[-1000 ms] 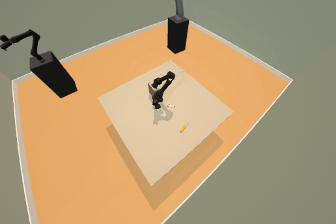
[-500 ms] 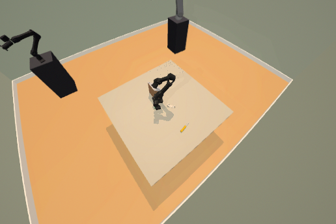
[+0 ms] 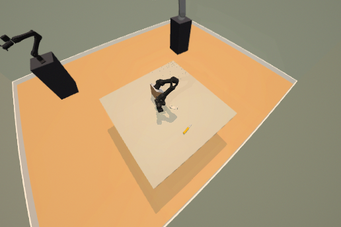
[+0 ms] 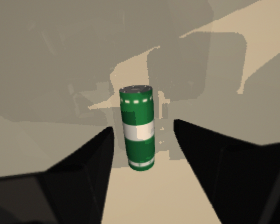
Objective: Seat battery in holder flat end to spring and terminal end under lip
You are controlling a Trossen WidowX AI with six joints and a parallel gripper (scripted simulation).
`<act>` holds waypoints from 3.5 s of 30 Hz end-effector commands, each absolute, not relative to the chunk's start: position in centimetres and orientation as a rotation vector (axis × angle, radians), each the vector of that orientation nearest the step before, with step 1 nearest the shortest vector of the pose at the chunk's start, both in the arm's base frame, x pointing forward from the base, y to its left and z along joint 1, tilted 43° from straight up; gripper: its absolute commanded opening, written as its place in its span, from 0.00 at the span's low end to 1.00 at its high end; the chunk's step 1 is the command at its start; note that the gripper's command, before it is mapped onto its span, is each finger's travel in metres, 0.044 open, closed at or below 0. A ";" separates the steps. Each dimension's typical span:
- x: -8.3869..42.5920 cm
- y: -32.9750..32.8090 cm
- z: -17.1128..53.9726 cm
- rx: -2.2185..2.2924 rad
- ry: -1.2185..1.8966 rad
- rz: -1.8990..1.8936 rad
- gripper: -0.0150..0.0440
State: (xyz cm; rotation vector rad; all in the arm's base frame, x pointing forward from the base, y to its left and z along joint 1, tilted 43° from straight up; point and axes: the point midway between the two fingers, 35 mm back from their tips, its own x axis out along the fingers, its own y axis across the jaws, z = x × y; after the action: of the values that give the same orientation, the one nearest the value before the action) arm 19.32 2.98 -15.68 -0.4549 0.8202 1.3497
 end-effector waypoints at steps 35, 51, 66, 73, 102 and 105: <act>20.8 0.8 -11.1 -0.388 0.886 1.311 0.39; 26.9 7.2 -2.7 -0.112 1.097 1.115 0.39; 27.5 10.8 0.9 0.003 1.176 1.035 0.39; 27.2 12.1 -1.0 -0.073 1.307 1.050 0.39; 27.3 13.8 -2.7 -0.205 1.495 1.076 0.39; 27.4 14.0 -2.8 -0.217 1.514 1.077 0.39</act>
State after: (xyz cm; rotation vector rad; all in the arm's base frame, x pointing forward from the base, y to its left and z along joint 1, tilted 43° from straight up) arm 27.39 13.80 -2.44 -0.2007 1.4780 1.0789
